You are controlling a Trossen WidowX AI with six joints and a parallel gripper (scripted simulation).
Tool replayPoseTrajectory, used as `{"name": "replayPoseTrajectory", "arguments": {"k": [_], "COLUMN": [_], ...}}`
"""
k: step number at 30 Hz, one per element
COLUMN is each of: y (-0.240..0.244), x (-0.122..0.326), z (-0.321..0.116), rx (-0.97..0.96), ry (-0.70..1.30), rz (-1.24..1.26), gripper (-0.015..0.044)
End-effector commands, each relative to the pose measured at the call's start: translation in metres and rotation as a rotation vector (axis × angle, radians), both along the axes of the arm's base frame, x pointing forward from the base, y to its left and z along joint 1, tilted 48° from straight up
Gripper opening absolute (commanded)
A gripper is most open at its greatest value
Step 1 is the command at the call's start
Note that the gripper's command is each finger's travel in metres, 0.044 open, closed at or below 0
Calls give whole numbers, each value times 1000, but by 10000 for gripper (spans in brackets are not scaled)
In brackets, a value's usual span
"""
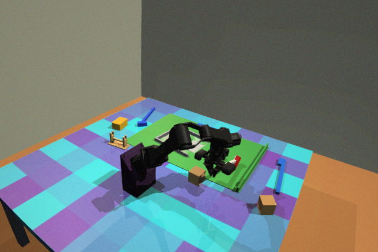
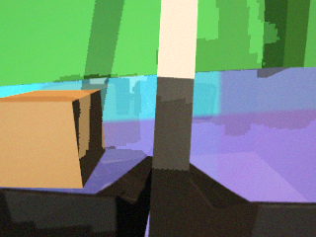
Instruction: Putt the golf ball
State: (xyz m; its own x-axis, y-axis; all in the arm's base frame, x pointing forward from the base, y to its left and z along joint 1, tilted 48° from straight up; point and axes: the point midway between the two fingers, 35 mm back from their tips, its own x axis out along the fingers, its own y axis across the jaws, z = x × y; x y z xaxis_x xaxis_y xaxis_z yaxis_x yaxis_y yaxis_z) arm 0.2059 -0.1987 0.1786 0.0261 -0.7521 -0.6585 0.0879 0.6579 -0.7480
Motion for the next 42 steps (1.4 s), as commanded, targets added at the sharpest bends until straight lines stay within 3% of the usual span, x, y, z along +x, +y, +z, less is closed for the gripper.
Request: {"name": "replayPoseTrajectory", "arguments": {"k": [1,8,18,42], "y": [-3,4,87,127], "x": [1,3,12,9], "z": [5,-6,-99,-68], "rx": [-3,6,7,8], "ry": [-6,0,-2,6], "rz": [4,1,4,6], "gripper": [0,0,0,0]}}
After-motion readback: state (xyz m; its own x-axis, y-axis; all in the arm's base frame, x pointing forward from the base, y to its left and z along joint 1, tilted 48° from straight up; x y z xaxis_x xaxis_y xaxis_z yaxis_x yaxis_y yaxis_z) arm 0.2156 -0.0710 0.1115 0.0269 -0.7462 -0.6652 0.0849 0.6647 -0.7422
